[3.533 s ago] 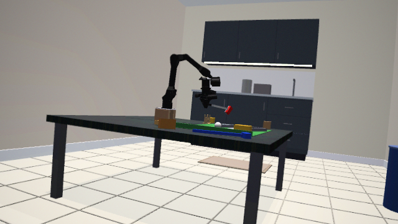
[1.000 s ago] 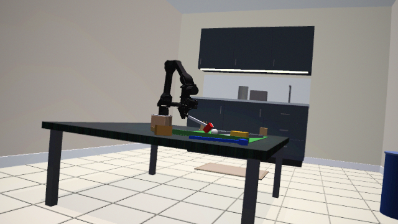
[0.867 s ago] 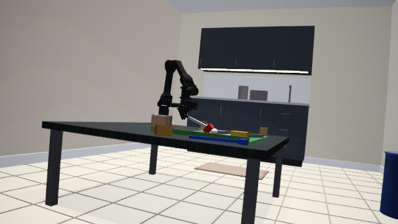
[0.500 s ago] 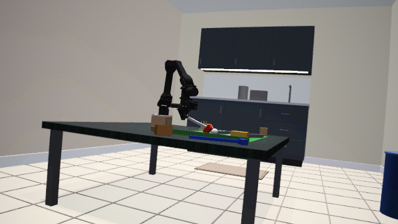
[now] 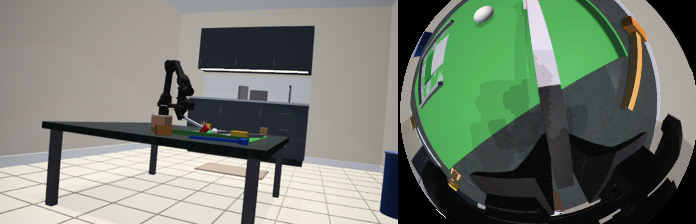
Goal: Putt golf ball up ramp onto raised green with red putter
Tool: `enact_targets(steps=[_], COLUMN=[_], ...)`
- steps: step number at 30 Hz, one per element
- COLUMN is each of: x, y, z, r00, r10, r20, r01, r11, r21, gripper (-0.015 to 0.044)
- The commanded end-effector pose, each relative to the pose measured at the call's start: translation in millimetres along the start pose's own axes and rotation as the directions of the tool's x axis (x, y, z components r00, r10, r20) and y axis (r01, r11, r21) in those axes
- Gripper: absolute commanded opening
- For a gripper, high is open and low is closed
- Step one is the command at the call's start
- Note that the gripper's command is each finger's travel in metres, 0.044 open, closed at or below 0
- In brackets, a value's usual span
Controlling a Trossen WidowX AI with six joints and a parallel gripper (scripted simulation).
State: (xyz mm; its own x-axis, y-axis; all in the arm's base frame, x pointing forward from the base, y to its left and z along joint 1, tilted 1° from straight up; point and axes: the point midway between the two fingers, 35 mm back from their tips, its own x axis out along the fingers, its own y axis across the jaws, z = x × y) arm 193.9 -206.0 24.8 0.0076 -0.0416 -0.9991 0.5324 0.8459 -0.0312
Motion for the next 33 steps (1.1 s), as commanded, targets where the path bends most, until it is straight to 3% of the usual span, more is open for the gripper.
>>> enact_targets(steps=[1,5,15,22,33], x=[0,0,-2,-7,-62], y=[0,9,135,137,136], z=[0,2,1,1,0], r00=[1.0,1.0,1.0,1.0,1.0], r10=[0.0,0.001,0.008,0.009,0.009], r20=[0.0,0.0,0.007,0.007,0.007], r01=[0.0,-0.001,-0.008,-0.009,-0.009], r11=[1.0,1.0,1.0,1.0,1.0], r21=[0.0,0.0,-0.007,-0.007,-0.007], gripper=[0.0,0.0,0.0,0.0,0.0])
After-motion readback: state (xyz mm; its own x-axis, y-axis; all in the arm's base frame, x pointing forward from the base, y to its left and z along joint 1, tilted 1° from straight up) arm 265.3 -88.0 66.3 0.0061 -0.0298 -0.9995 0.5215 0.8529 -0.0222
